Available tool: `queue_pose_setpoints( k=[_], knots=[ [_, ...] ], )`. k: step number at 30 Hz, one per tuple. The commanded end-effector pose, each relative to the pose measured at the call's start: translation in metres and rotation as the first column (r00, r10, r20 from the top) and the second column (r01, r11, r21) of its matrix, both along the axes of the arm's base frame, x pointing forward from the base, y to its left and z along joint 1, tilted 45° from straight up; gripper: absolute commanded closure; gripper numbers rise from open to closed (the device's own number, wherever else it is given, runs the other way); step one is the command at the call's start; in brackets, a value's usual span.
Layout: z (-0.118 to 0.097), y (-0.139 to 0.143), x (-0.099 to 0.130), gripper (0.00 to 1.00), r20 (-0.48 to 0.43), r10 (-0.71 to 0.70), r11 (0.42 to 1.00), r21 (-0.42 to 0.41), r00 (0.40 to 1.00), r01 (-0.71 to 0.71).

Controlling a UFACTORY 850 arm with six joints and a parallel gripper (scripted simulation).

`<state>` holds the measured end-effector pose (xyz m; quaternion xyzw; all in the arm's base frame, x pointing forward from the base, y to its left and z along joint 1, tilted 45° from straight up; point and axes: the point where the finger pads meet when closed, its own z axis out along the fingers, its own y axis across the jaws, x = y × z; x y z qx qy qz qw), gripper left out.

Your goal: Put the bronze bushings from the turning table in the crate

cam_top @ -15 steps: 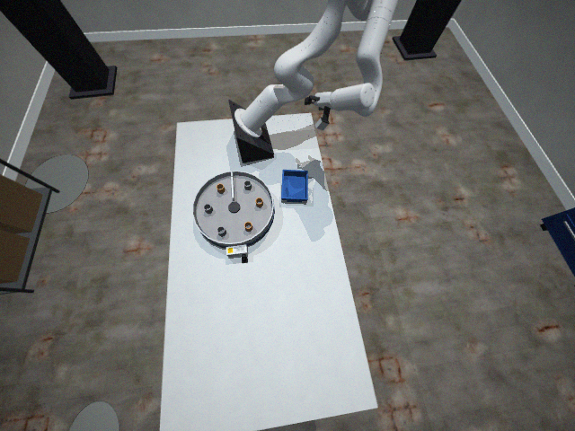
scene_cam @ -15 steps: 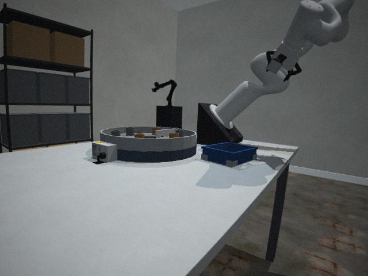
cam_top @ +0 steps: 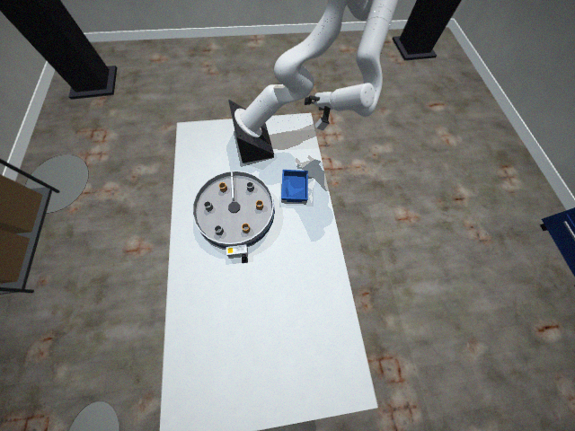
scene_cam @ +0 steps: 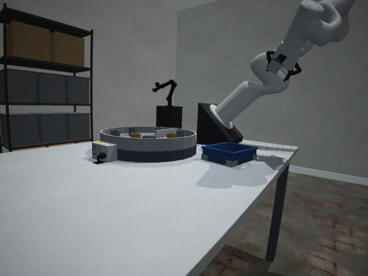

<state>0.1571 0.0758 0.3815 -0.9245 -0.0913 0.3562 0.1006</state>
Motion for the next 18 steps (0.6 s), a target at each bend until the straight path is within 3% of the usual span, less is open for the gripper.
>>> queue_pose_setpoints(
  k=[1,6,10,18],
  knots=[
    [0.0,0.0,0.0,0.0,0.001,0.0,1.0,0.0,1.0,0.0],
    [-0.003,0.001,0.008,0.0,0.0,-0.018,1.0,0.011,1.0,0.018],
    [-0.024,0.0,0.046,0.0,-0.004,-0.107,0.992,0.063,0.994,0.107],
    [-0.055,-0.009,0.089,0.0,-0.006,-0.215,0.97,0.117,0.977,0.214]
  ],
)
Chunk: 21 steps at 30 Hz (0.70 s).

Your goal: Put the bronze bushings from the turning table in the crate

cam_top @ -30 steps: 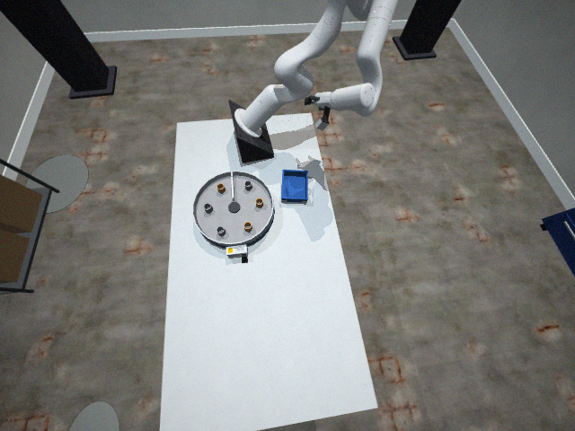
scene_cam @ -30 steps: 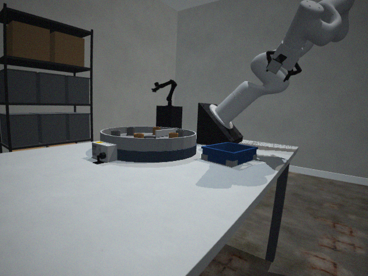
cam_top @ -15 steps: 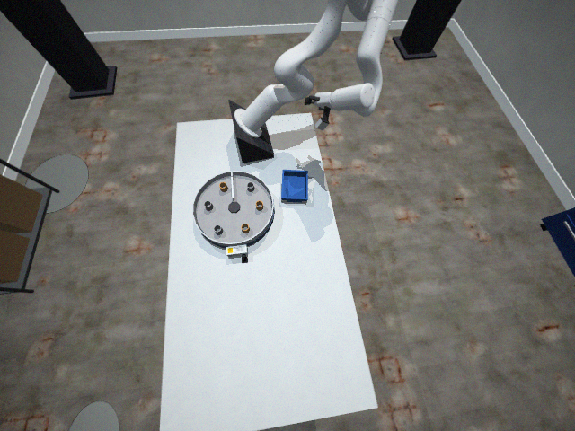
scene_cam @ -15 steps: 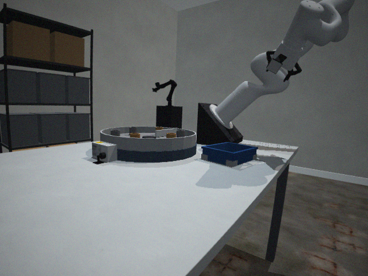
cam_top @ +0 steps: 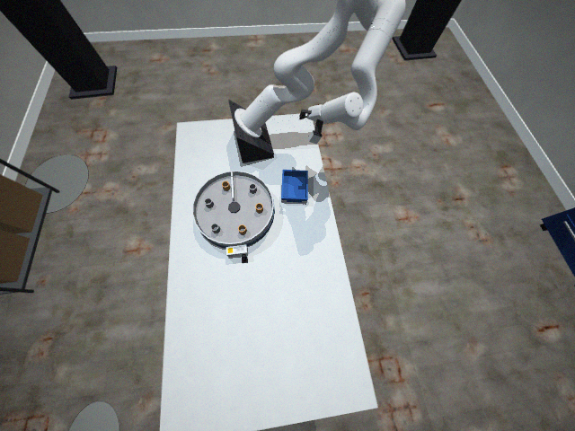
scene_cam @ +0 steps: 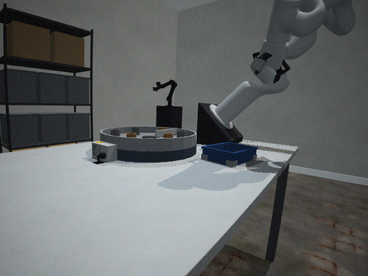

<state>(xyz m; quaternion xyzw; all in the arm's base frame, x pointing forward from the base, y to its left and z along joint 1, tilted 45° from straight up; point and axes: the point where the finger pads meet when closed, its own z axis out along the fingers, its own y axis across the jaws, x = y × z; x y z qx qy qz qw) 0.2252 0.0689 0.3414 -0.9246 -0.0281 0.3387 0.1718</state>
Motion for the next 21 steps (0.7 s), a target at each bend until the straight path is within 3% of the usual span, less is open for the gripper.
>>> queue_pose_setpoints(
  k=[1,2,9,16,18,19,21],
  knots=[
    [-0.014,-0.003,0.021,0.0,0.0,-0.045,0.999,0.027,0.999,0.045],
    [-0.029,-0.009,0.039,0.0,0.003,-0.092,0.995,0.047,0.996,0.092],
    [-0.064,-0.027,0.074,0.0,0.01,-0.195,0.977,0.084,0.981,0.194],
    [-0.106,-0.052,0.105,0.0,0.017,-0.302,0.948,0.113,0.953,0.298],
    [-0.106,-0.052,0.105,0.0,0.017,-0.302,0.948,0.113,0.953,0.298],
    [-0.124,-0.064,0.116,0.0,0.019,-0.344,0.933,0.123,0.939,0.339],
    [-0.133,-0.07,0.121,0.0,0.021,-0.365,0.925,0.127,0.931,0.359]
  ],
)
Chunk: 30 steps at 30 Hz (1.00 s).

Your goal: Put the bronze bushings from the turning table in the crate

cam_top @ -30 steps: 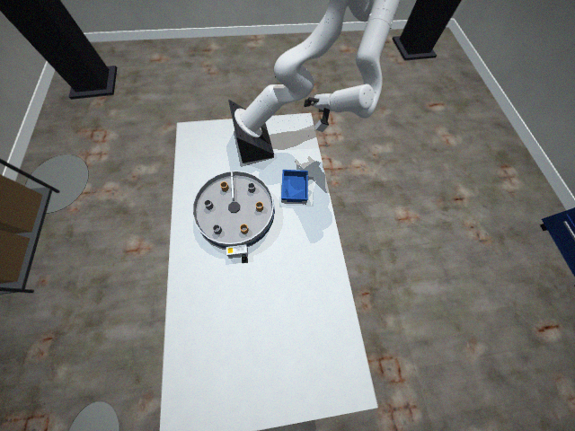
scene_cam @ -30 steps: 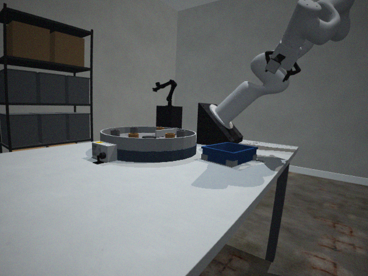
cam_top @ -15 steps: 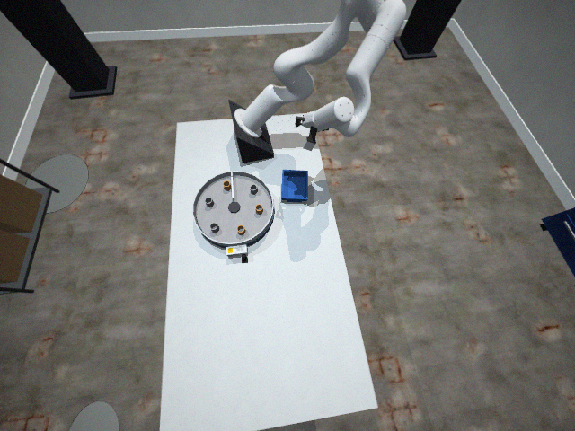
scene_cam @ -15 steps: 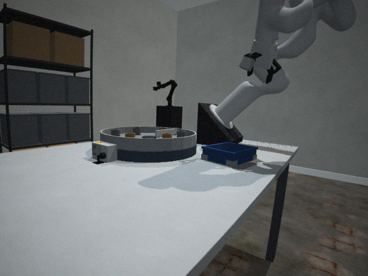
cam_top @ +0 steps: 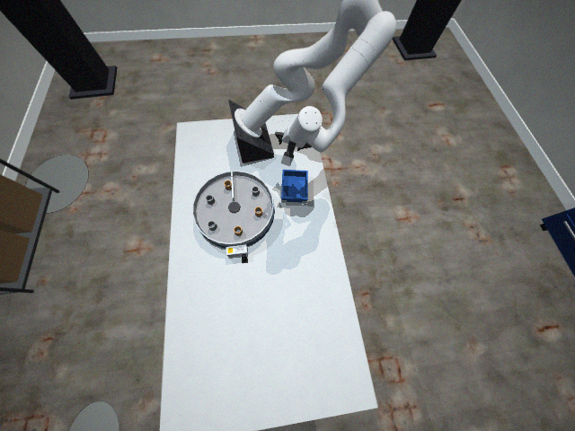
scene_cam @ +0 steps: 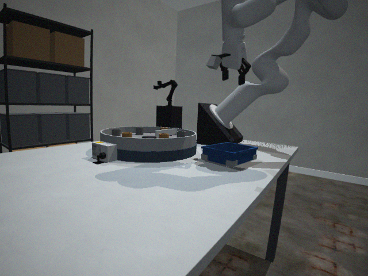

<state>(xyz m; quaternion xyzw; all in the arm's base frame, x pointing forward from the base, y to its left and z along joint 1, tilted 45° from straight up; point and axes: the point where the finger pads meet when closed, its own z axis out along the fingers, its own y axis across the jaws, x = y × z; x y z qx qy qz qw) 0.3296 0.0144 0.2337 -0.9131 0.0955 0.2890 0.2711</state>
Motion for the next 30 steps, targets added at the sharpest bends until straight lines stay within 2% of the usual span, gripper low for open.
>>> queue_pose_setpoints(
  k=[1,12,14,15,29,30],
  knots=[
    [-0.032,-0.019,0.02,0.0,0.008,-0.072,0.997,0.017,0.997,0.072],
    [-0.106,-0.068,0.044,0.0,0.023,-0.233,0.972,0.031,0.972,0.232],
    [-0.106,-0.068,0.044,0.0,0.023,-0.233,0.972,0.031,0.972,0.232],
    [-0.126,-0.081,0.046,0.0,0.026,-0.273,0.962,0.032,0.962,0.272],
    [-0.224,-0.138,0.042,0.0,0.033,-0.442,0.897,0.021,0.896,0.442],
    [-0.224,-0.138,0.042,0.0,0.033,-0.442,0.897,0.021,0.896,0.442]
  ],
)
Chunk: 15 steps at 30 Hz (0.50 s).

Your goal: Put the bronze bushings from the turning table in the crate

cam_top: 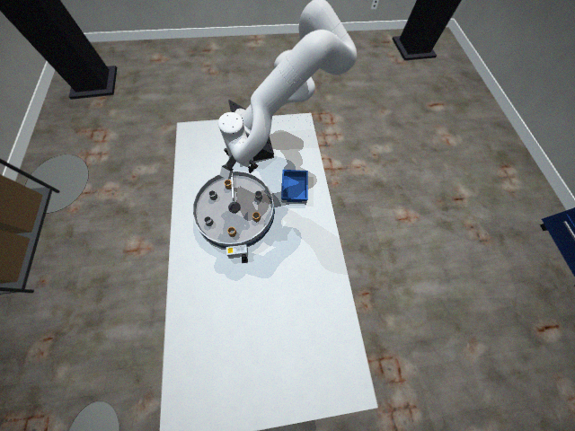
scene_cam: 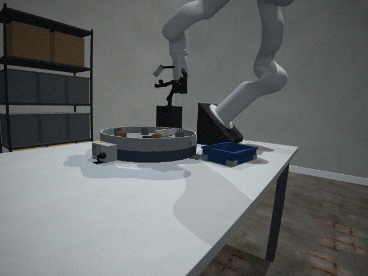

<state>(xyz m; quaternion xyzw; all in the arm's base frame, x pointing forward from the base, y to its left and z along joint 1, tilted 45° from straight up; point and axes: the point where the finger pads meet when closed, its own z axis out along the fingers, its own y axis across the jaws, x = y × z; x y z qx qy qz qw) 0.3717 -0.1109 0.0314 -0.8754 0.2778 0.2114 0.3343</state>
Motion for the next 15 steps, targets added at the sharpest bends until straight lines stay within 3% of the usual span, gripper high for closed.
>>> queue_pose_setpoints(
  k=[1,2,11,15],
  knots=[
    [-0.022,-0.013,0.0,0.0,0.003,-0.036,0.999,-0.002,0.999,0.036],
    [-0.043,-0.024,-0.005,0.0,0.001,-0.073,0.997,-0.007,0.997,0.073],
    [-0.106,-0.052,-0.025,0.0,-0.009,-0.177,0.984,-0.025,0.984,0.177],
    [-0.116,-0.055,-0.029,0.0,-0.012,-0.194,0.981,-0.028,0.981,0.193]
  ],
)
